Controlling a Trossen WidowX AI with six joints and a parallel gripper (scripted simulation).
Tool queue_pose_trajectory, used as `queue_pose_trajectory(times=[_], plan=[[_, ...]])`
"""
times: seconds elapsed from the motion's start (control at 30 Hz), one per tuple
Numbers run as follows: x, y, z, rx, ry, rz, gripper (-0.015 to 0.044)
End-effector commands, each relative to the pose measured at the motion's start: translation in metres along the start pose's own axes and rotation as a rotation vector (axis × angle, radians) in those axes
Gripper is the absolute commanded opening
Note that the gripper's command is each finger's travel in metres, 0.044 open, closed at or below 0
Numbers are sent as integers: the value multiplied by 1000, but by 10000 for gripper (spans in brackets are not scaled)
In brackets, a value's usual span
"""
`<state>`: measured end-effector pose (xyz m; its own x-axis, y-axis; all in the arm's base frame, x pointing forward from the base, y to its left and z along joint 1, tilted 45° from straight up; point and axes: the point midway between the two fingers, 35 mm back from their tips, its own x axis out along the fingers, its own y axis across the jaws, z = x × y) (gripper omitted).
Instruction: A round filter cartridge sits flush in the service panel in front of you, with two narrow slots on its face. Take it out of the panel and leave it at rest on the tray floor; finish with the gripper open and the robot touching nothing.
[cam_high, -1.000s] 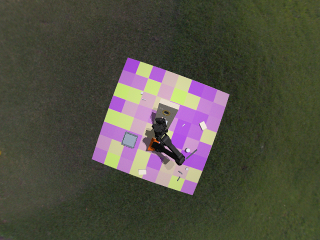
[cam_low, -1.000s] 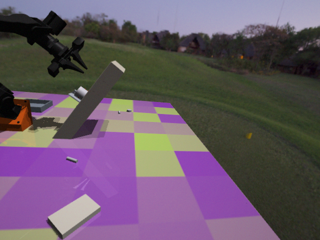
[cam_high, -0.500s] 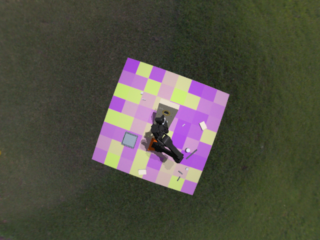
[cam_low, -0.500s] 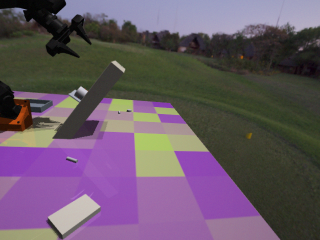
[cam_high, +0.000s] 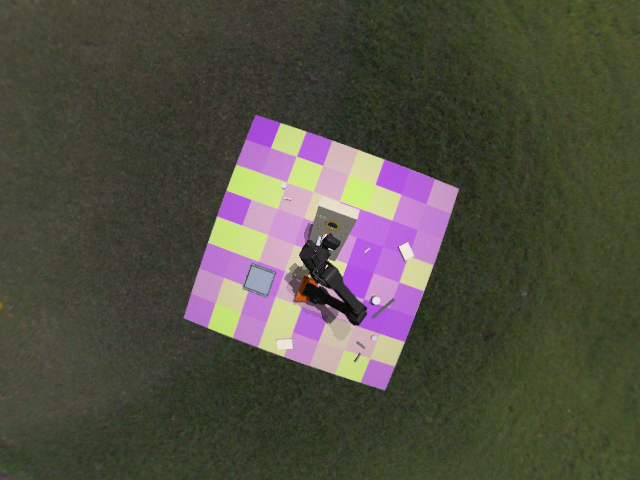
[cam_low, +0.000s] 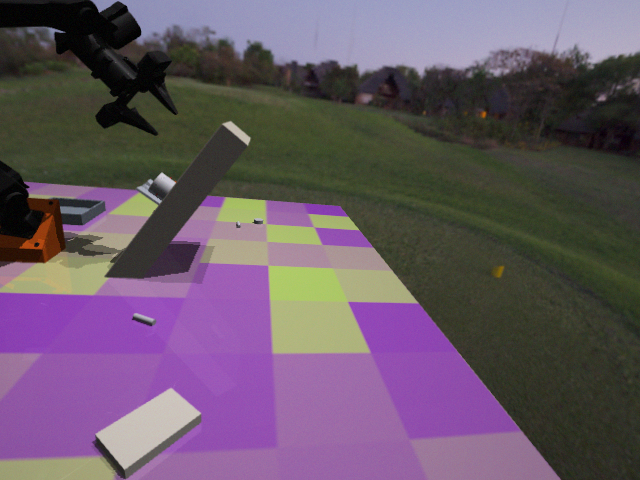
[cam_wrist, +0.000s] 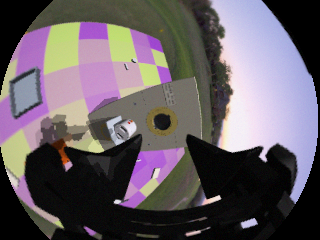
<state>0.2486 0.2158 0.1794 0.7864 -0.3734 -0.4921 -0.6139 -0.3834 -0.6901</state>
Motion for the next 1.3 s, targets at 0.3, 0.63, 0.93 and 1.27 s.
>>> queue_pose_trajectory(times=[0.3, 0.63, 0.93, 1.27], plan=[[31, 74, -20, 1224, 245, 180, 305], [32, 78, -22, 1304, 268, 179, 305], [41, 80, -22, 1305, 267, 180, 305], [57, 84, -23, 1305, 266, 181, 305]])
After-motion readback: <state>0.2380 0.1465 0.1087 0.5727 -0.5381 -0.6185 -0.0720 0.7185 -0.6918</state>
